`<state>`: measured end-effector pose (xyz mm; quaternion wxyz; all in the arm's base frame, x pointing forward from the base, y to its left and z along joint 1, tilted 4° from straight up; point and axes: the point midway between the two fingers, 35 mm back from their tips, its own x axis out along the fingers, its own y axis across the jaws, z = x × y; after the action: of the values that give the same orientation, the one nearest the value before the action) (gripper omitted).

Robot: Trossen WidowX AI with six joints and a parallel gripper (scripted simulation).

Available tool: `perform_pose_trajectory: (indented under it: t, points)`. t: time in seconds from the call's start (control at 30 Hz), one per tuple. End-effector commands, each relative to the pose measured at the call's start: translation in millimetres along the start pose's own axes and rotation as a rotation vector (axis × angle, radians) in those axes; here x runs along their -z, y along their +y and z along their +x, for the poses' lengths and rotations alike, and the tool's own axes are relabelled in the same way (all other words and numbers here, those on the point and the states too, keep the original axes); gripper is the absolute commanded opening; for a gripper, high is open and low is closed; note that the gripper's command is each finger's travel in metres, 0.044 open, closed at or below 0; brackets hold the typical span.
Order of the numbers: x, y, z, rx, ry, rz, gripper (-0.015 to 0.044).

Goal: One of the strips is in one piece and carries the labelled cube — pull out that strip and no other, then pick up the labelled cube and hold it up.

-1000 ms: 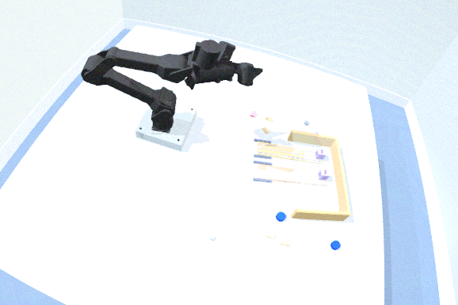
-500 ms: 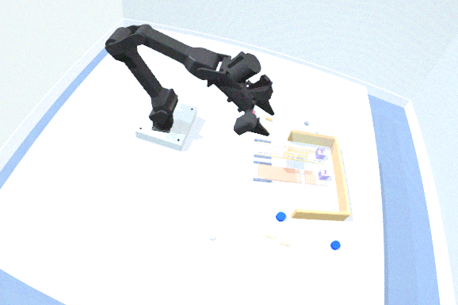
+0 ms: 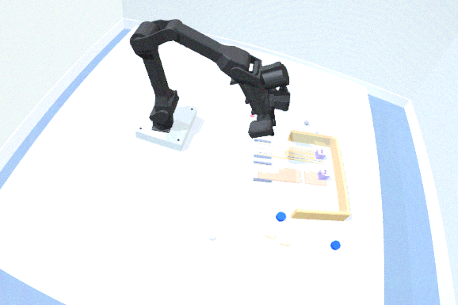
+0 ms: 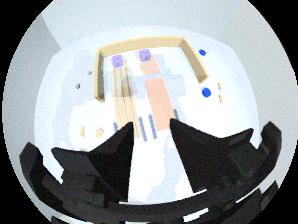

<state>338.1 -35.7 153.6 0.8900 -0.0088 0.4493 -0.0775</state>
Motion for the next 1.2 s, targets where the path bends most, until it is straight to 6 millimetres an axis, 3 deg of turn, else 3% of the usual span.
perform_pose_trajectory:
  t: [0.0,0.1,0.3,1.17]
  points:
    - [5,15,22,-0.03,0.181,-0.035,0.0085]
    - [12,27,40,-0.044,0.331,-0.068,0.0006]
    - [26,45,69,-0.06,0.588,-0.124,0.0]
    - [42,46,100,-0.06,0.603,-0.127,0.0]
